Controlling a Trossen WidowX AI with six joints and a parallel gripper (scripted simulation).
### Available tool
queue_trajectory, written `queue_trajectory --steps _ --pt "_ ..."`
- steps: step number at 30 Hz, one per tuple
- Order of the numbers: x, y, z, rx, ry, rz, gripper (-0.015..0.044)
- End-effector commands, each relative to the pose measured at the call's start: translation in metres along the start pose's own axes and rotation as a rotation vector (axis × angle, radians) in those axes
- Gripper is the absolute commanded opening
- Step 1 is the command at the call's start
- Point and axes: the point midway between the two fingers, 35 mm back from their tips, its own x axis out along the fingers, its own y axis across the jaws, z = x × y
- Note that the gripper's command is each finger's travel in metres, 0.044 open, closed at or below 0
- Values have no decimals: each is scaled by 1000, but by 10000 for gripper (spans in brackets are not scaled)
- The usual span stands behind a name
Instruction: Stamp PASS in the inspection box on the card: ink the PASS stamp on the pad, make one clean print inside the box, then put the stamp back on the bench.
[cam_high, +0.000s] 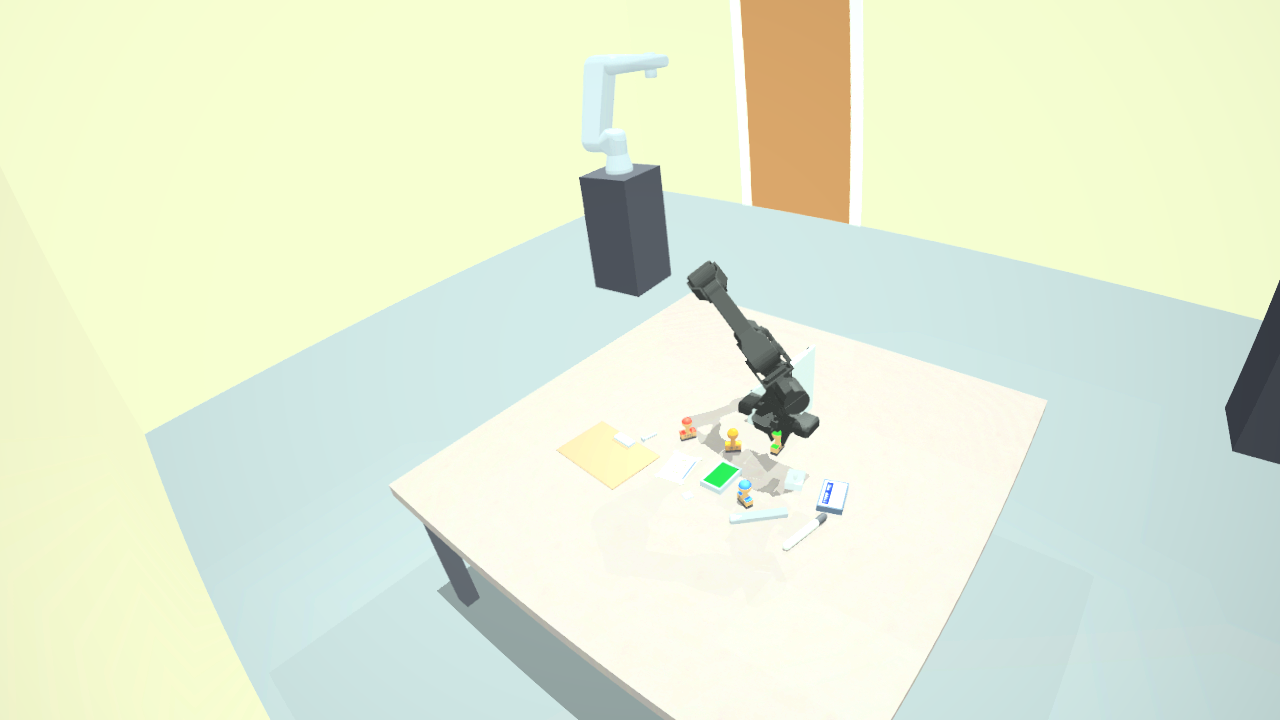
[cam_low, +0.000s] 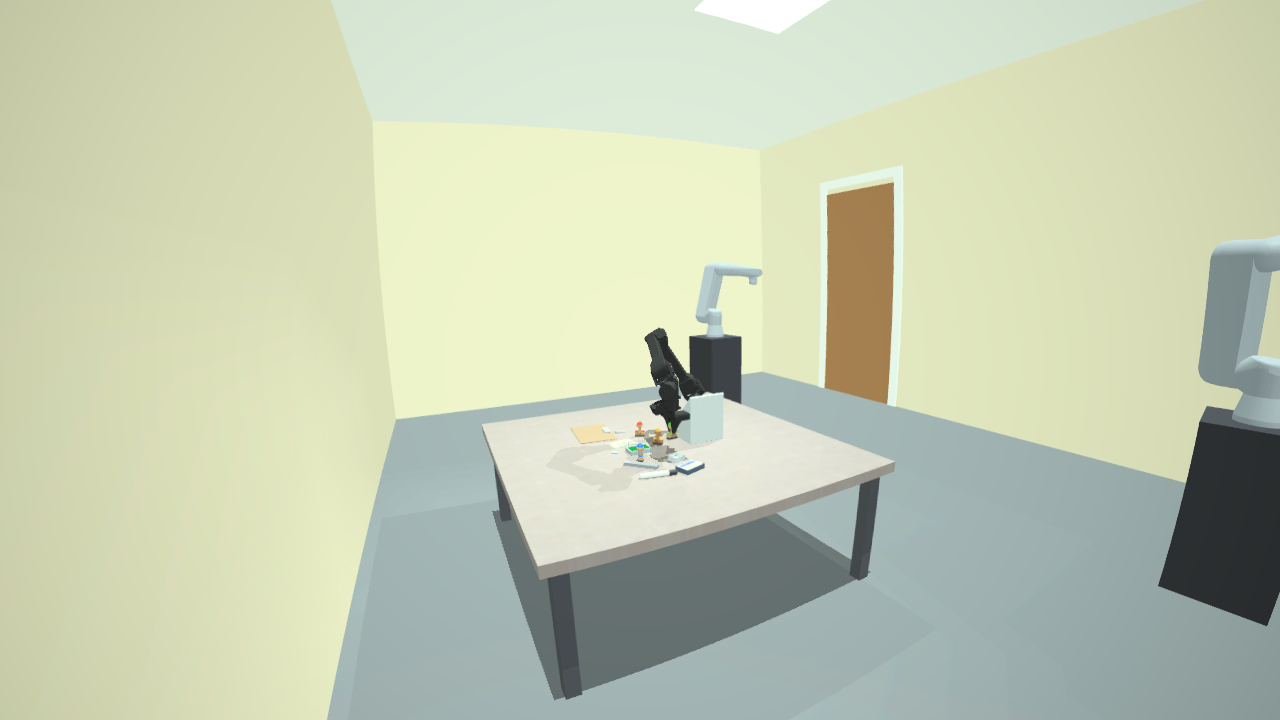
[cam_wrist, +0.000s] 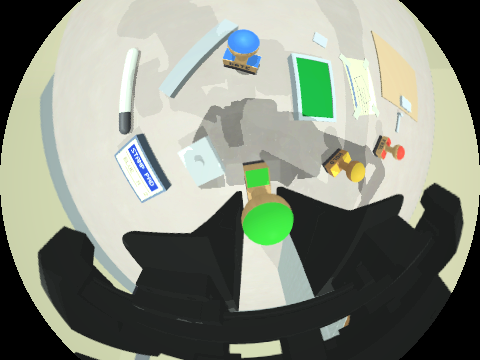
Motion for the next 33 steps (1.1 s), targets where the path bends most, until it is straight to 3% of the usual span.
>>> queue_trajectory --steps 1,21,33 --pt "-3 -1 1 9 -1 6 0" --pt "-5 -93 97 12 -4 -1 0" --pt "-2 -97 100 13 -4 -3 0"
